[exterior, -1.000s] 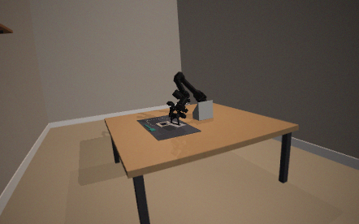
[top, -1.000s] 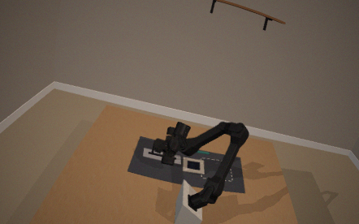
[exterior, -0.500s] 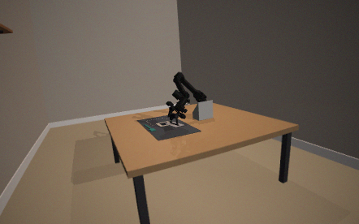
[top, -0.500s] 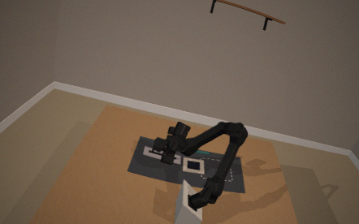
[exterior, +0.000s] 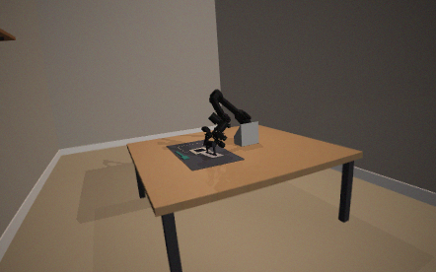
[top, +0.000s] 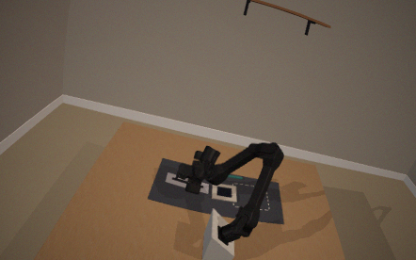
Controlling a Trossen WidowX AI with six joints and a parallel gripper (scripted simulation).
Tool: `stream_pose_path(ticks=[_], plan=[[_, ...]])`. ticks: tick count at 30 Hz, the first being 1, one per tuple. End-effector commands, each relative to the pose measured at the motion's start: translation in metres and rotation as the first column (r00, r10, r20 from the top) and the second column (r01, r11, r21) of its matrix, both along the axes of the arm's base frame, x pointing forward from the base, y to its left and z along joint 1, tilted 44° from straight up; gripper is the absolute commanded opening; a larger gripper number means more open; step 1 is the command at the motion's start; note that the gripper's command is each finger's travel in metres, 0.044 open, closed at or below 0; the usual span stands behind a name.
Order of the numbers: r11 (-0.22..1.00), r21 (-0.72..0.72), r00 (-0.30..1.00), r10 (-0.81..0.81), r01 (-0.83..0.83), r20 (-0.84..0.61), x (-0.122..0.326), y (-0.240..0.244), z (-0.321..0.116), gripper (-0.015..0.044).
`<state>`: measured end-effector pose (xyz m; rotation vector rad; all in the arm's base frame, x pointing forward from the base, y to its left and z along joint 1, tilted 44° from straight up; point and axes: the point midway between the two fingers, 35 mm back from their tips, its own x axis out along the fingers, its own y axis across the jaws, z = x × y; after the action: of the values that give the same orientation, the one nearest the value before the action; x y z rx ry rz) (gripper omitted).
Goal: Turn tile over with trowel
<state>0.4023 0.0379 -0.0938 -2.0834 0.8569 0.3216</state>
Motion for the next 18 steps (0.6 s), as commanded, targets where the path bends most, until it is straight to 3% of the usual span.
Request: stream_pose_path(ticks=[1, 18], plan=[[1.0, 0.005, 1.0, 0.013, -0.013, 0.006, 0.0, -0.001, -0.003, 0.0], [1.0, 0.005, 1.0, 0.013, -0.013, 0.004, 0.0, -0.017, 0.0, 0.0]])
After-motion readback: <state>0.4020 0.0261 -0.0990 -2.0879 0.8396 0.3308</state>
